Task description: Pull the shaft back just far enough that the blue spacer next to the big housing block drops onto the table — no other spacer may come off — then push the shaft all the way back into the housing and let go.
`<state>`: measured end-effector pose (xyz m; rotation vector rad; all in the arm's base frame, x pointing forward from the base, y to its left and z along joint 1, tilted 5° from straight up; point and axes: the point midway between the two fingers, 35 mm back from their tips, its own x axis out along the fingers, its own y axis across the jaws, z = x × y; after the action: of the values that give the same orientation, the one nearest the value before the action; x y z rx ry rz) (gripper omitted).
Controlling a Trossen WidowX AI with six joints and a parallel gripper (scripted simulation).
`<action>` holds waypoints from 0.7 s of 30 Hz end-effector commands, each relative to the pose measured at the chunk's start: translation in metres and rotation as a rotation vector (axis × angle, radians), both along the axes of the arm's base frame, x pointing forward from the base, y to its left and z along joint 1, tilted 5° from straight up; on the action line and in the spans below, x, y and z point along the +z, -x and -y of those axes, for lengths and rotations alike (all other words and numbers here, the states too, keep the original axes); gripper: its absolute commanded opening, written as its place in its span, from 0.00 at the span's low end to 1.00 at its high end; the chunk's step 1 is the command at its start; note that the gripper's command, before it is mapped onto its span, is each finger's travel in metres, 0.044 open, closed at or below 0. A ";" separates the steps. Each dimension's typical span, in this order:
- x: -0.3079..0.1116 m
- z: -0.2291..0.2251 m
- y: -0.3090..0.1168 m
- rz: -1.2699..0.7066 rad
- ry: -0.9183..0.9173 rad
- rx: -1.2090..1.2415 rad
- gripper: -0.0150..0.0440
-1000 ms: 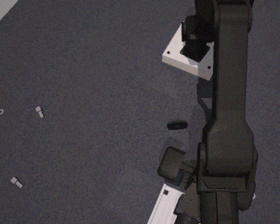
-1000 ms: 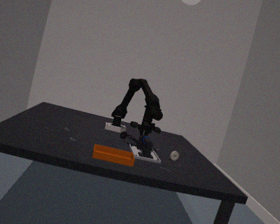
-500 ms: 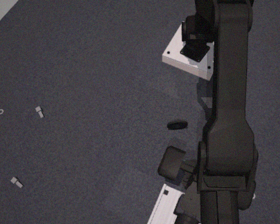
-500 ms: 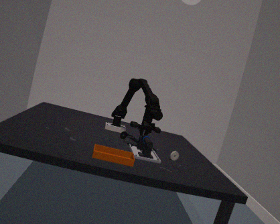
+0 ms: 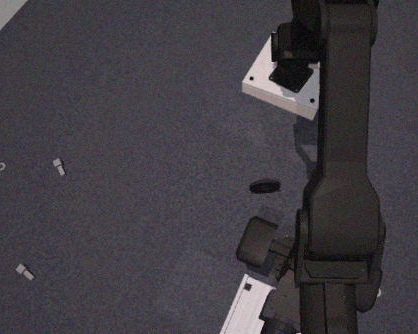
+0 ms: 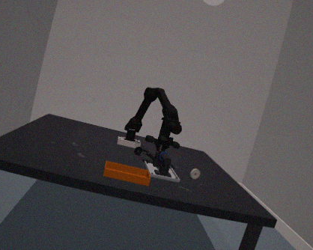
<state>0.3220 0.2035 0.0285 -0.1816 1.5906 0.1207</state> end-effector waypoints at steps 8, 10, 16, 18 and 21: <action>0.000 0.000 0.003 -0.005 -0.001 0.000 0.25; 0.000 0.000 0.003 -0.005 -0.001 0.000 0.25; 0.000 0.000 0.004 -0.005 -0.001 0.000 0.25; 0.000 0.000 0.004 -0.005 -0.001 0.000 0.25; 0.000 0.000 0.004 -0.005 -0.001 0.000 0.25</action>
<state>0.3199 0.2032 0.0285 -0.1816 1.5908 0.1206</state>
